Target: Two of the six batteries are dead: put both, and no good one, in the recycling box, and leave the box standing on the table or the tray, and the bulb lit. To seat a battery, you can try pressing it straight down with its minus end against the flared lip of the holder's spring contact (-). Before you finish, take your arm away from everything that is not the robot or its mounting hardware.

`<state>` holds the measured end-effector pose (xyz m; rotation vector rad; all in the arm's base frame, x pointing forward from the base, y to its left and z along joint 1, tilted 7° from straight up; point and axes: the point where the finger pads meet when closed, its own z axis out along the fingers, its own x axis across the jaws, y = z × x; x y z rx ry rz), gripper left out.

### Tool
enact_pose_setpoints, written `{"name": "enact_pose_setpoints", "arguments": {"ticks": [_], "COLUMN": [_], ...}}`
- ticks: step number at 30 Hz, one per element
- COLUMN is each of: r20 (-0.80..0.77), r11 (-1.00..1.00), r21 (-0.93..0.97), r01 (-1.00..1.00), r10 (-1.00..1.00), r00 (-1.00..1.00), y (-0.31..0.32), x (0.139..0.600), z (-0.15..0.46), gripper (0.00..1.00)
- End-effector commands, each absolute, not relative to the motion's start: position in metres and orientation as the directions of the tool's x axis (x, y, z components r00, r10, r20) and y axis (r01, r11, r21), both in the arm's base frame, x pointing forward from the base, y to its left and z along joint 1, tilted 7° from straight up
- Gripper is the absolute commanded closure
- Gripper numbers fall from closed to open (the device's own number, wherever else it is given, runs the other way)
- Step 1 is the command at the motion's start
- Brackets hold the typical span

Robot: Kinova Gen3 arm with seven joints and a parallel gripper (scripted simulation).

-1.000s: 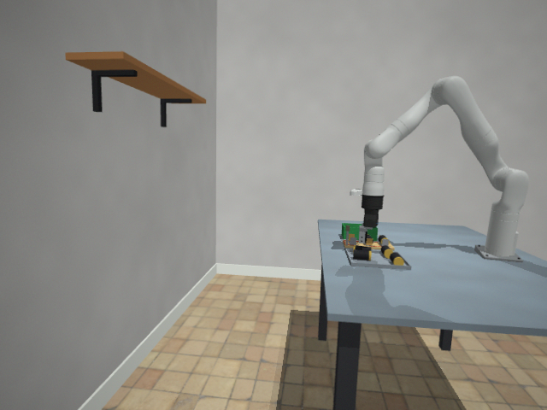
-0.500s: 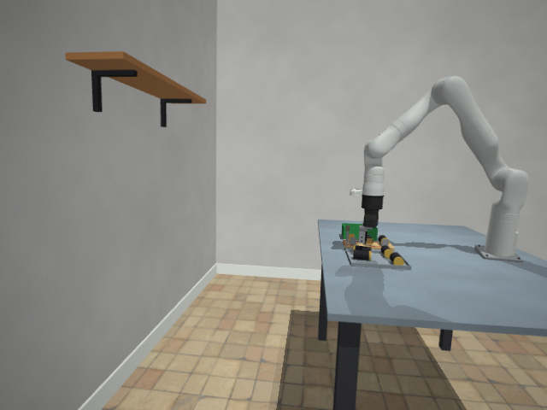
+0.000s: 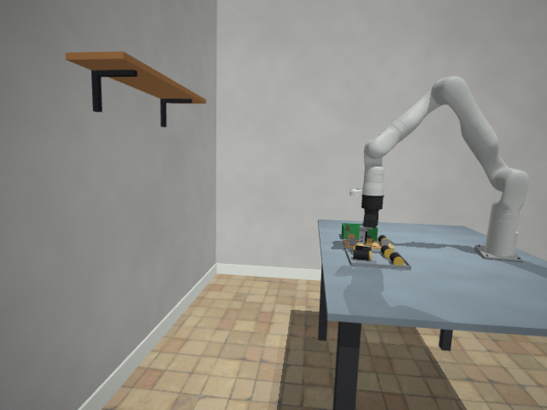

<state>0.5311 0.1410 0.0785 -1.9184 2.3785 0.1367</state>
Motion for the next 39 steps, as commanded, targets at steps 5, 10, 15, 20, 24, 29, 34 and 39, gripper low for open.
{"name": "enact_pose_setpoints", "arguments": {"ticks": [5,10,15,20,24,29,34,39], "r20": [-0.121,-0.121,-0.121,-0.121,-0.121,-0.121,-0.121,-0.121], "r11": [0.211,0.211,0.211,0.211,0.211,0.211,0.211,0.211], "r21": [0.015,0.015,0.015,0.015,0.015,0.015,0.015,0.015], "r01": [-0.977,-0.977,-0.977,-0.977,-0.977,-0.977,-0.977,-0.977], "r10": [-0.970,-0.970,-0.970,-0.970,-0.970,-0.970,-0.970,-0.970], "r00": [-0.211,-0.211,-0.211,-0.211,-0.211,-0.211,-0.211,-0.211], "y": [0.142,0.144,0.145,0.145,0.146,0.147,0.147,0.147], "x": [0.532,0.532,0.532,0.532,0.532,0.532,0.532,0.532], "z": [0.075,0.054,0.045,0.045,0.041,0.035,0.035,0.035], "gripper": [0.10,0.10,0.10,0.10,0.10,0.10,0.10,0.43]}}
